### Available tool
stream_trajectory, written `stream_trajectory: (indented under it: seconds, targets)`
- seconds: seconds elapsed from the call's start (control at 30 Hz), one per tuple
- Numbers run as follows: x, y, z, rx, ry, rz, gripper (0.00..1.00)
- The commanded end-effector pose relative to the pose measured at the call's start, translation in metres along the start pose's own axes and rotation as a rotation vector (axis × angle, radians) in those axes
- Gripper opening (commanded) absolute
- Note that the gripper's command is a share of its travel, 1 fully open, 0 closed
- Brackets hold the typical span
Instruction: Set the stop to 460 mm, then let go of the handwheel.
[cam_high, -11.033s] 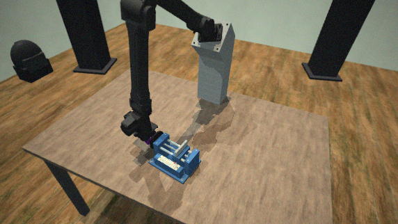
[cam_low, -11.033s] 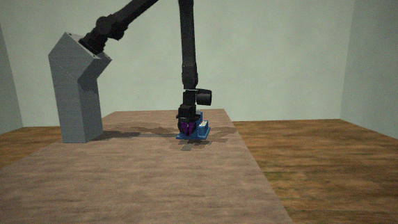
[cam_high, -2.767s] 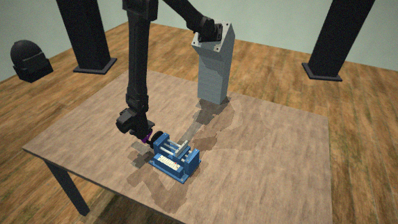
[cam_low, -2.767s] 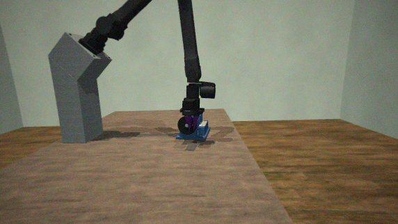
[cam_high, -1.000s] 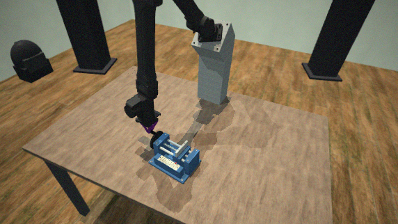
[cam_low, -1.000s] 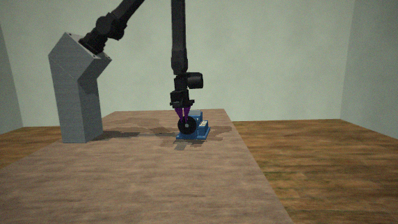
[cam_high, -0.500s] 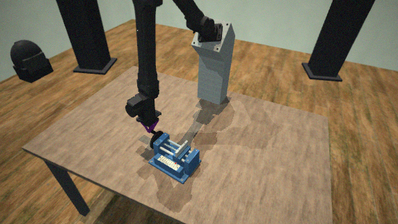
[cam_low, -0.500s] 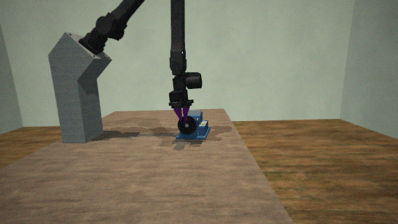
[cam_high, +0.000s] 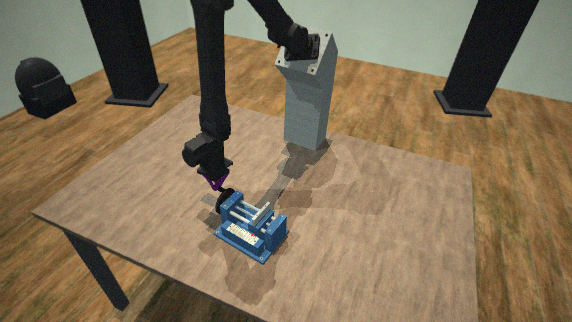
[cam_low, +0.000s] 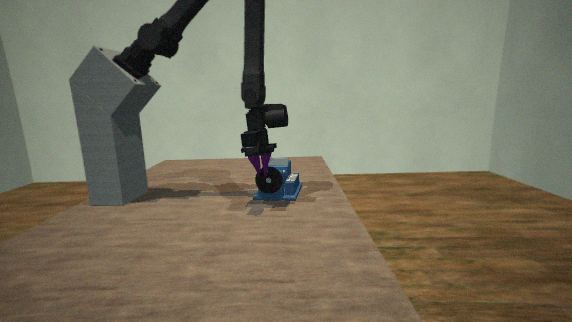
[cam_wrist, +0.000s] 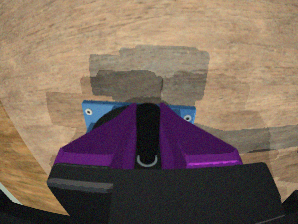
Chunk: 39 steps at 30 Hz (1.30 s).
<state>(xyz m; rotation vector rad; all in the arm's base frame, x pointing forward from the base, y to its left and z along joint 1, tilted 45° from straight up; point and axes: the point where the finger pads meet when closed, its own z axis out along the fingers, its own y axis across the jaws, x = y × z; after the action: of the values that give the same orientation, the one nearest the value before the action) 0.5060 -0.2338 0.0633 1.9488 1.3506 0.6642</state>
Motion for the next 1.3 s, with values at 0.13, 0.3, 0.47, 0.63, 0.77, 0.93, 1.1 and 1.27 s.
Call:
stream_trajectory:
  seconds: [0.13,0.3,0.47,0.63,0.77,0.93,1.1,1.27]
  targets:
    - [-0.002,-0.06,0.006,0.113,0.002,0.014,0.06]
    - [-0.001,-0.058,0.009,0.099,0.002,0.012,0.06]
    - [0.003,-0.061,0.017,0.1,0.007,0.009,0.06]
    - [0.005,-0.064,0.019,0.109,0.008,0.009,0.06]
    - [0.005,-0.067,0.02,0.118,0.008,0.01,0.06]
    - [0.006,-0.05,0.035,0.082,0.008,0.008,0.06]
    - [0.007,-0.054,0.051,0.096,0.009,0.009,0.06]
    - [0.006,-0.067,0.05,0.12,0.009,0.011,0.06]
